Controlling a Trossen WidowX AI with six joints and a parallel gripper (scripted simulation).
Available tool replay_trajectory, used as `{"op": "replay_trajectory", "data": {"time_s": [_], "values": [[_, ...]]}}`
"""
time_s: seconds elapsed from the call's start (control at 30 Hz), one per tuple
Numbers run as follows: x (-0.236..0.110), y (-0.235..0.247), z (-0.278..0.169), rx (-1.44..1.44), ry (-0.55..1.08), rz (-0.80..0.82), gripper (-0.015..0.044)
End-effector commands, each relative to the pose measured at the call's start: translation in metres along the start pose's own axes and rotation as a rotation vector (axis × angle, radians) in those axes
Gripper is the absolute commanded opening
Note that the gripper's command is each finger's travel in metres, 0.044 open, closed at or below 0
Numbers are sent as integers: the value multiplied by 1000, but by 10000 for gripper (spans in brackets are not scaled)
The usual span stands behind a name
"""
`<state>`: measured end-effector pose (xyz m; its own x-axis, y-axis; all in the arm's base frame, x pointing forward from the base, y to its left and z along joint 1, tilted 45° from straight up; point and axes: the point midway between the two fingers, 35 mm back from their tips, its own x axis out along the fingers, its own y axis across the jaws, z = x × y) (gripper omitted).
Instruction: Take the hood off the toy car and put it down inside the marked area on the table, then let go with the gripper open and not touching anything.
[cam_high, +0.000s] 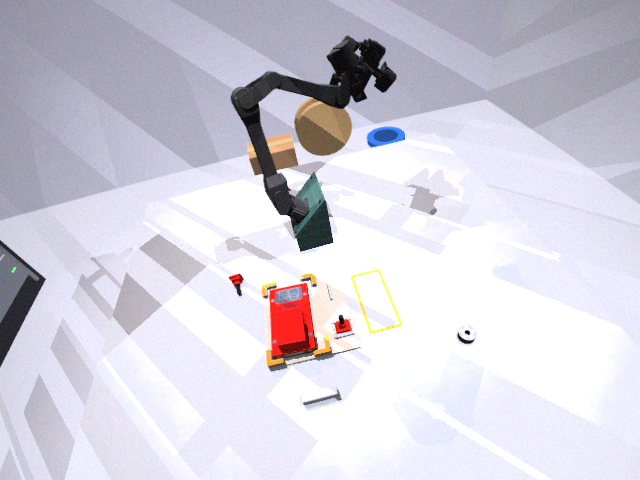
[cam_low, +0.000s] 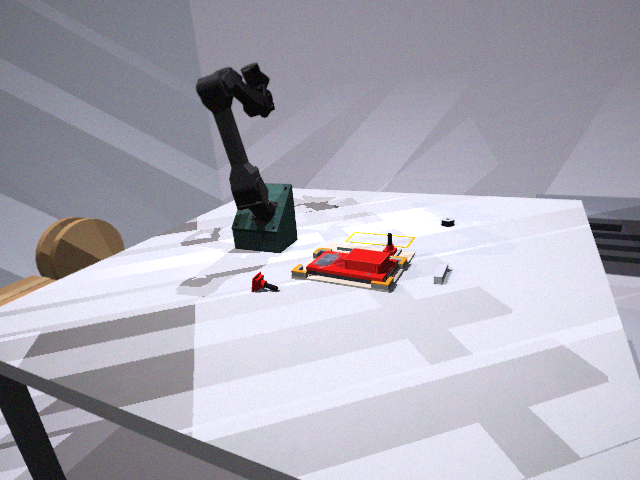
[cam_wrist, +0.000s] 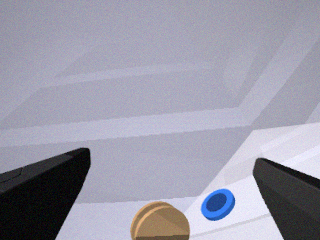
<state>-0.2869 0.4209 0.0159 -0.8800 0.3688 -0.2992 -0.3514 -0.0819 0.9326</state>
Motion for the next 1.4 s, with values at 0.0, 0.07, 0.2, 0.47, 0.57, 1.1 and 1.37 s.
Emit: {"op": "replay_trajectory", "data": {"time_s": [0.0, 0.07, 0.2, 0.47, 0.57, 1.1, 1.37], "values": [[-22, -19, 37, 18, -107, -85, 440], [-38, -30, 56, 32, -165, -136, 440], [-73, -54, 91, 61, -274, -242, 440], [-154, -100, 143, 116, -458, -467, 440], [-188, -116, 156, 140, -514, -556, 440], [-390, -190, 160, 391, -731, -1051, 440], [-489, -208, 123, 555, -759, -1295, 440]]}}
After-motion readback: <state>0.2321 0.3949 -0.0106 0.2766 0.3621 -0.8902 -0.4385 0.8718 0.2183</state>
